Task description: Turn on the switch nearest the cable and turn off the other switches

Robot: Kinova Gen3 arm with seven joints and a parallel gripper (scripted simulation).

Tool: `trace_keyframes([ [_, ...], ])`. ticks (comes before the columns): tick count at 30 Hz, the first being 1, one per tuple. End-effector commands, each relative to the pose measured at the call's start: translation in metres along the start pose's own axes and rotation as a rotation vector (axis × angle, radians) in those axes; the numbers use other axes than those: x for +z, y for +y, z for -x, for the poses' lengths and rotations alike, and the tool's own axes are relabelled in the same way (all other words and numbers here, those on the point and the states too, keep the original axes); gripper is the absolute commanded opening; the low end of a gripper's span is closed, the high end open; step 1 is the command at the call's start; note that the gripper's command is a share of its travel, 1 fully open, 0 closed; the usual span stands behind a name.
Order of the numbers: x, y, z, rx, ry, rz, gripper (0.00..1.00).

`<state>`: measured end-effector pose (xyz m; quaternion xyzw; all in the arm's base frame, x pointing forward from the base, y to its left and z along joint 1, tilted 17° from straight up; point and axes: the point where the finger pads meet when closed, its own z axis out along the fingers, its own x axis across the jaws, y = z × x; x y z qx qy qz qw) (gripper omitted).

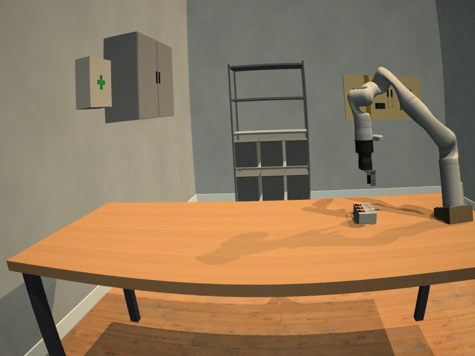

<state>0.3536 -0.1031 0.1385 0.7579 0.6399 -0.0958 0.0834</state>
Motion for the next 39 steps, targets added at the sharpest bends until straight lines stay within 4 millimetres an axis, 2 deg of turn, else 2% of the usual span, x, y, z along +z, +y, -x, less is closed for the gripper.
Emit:
trace_keyframes([
  [1,-0.024,-0.007,0.0183,0.031,-0.035,0.032,1.0],
  [29,-0.0242,-0.0073,0.0183,0.034,-0.036,0.031,1.0],
  [39,-0.0209,-0.0056,0.0166,0.109,-0.033,0.031,1.0],
])
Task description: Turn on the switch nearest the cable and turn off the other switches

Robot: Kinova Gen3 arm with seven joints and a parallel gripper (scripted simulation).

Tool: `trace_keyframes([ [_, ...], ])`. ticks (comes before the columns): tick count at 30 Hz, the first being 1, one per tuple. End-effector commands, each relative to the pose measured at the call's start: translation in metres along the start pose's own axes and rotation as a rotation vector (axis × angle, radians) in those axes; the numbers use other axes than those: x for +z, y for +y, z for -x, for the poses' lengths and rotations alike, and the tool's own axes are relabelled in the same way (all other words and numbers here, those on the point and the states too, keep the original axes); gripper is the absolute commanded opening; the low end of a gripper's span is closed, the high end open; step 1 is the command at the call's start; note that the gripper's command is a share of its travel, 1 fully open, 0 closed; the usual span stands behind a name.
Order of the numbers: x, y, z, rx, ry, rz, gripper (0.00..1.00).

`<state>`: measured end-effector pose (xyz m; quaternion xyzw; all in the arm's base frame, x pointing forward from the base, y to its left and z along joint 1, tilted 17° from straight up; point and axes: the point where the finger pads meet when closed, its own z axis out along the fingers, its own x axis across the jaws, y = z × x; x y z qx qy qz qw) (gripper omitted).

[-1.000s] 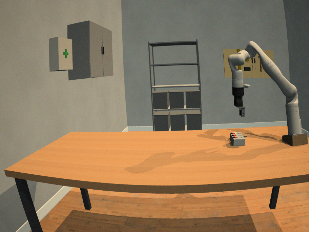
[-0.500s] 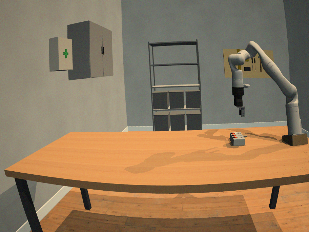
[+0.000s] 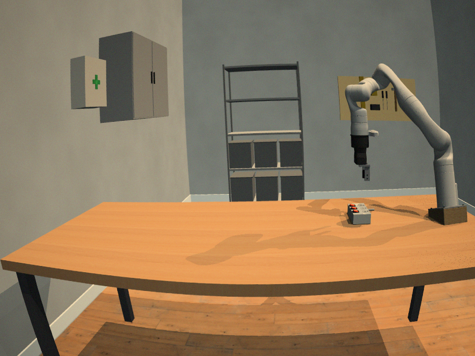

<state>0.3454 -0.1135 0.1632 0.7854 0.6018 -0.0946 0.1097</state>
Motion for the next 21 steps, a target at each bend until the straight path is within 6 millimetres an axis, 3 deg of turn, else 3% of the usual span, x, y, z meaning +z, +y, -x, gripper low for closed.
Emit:
trace_keyframes([
  [1,0.001,0.001,-0.001,0.026,0.0,0.001,1.0],
  [9,0.006,0.004,-0.005,0.153,0.002,-0.002,1.0],
  [21,0.023,0.015,-0.012,0.555,0.003,-0.007,1.0],
])
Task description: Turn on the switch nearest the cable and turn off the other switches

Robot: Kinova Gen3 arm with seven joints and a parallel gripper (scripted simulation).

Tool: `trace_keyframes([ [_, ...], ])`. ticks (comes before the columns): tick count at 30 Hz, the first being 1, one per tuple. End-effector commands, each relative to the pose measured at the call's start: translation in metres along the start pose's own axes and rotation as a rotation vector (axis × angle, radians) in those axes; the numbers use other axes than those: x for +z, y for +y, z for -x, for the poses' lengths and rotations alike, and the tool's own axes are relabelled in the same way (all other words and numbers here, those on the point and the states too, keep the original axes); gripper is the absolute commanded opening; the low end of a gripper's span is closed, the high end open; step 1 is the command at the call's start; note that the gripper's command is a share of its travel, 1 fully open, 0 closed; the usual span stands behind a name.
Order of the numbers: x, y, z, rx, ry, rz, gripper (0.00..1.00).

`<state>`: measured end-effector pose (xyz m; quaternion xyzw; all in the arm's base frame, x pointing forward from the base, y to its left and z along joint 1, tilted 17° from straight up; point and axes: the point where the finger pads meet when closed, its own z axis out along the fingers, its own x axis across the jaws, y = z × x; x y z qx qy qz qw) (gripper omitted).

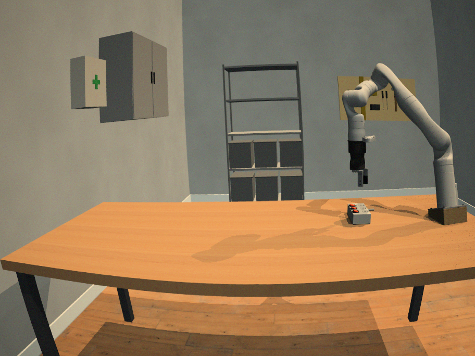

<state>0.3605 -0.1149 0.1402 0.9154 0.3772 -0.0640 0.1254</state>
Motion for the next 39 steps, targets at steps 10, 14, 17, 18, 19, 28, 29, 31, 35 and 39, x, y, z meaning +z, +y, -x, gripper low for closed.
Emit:
trace_keyframes([
  [10,0.014,0.009,-0.012,0.348,-0.001,0.003,1.0],
  [14,0.021,0.014,-0.015,0.501,0.0,0.004,1.0],
  [17,0.025,0.018,-0.017,0.607,0.0,0.006,1.0],
  [18,0.026,0.02,-0.018,0.641,0.0,0.006,1.0],
  [19,0.026,0.02,-0.018,0.641,0.0,0.006,1.0],
  [28,0.035,0.029,-0.021,0.86,0.002,0.011,1.0],
  [29,0.035,0.03,-0.021,0.88,0.002,0.012,1.0],
  [31,0.037,0.032,-0.022,0.917,0.002,0.013,1.0],
  [35,0.039,0.035,-0.022,0.969,0.003,0.014,1.0],
  [39,0.039,0.036,-0.022,0.986,0.004,0.015,1.0],
])
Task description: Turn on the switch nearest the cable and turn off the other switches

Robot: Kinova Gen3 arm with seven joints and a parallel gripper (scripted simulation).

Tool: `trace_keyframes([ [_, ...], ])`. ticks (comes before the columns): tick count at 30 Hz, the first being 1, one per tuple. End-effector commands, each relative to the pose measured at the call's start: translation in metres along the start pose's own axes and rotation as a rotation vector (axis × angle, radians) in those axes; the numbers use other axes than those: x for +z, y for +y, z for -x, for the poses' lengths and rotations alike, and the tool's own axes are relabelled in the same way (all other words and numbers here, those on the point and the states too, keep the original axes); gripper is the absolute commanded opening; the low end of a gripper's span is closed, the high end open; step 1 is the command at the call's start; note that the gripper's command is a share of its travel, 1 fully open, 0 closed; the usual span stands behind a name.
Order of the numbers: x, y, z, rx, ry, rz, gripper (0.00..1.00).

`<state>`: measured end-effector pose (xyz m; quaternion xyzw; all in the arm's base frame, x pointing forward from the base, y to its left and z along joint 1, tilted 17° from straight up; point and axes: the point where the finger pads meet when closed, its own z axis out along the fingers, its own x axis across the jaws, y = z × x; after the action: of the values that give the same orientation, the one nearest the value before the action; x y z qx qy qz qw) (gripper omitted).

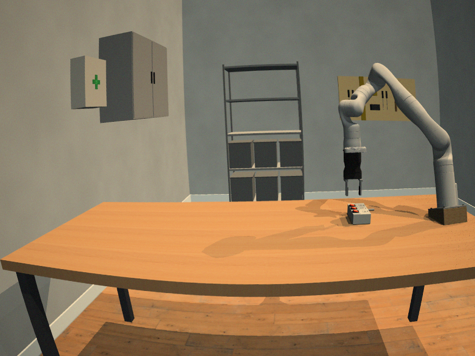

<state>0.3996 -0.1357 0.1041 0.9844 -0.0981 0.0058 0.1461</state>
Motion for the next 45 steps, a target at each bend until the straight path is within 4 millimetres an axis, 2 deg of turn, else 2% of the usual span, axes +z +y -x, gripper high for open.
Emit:
trace_keyframes([
  [1,-0.0002,-0.0004,-0.0011,0.012,0.002,0.001,1.0],
  [9,0.0004,0.0,-0.0019,0.028,0.003,0.001,1.0],
  [10,0.0004,0.0,-0.0019,0.028,0.003,0.001,0.0],
  [45,0.0005,0.0,-0.0019,0.028,0.003,0.001,0.0],
])
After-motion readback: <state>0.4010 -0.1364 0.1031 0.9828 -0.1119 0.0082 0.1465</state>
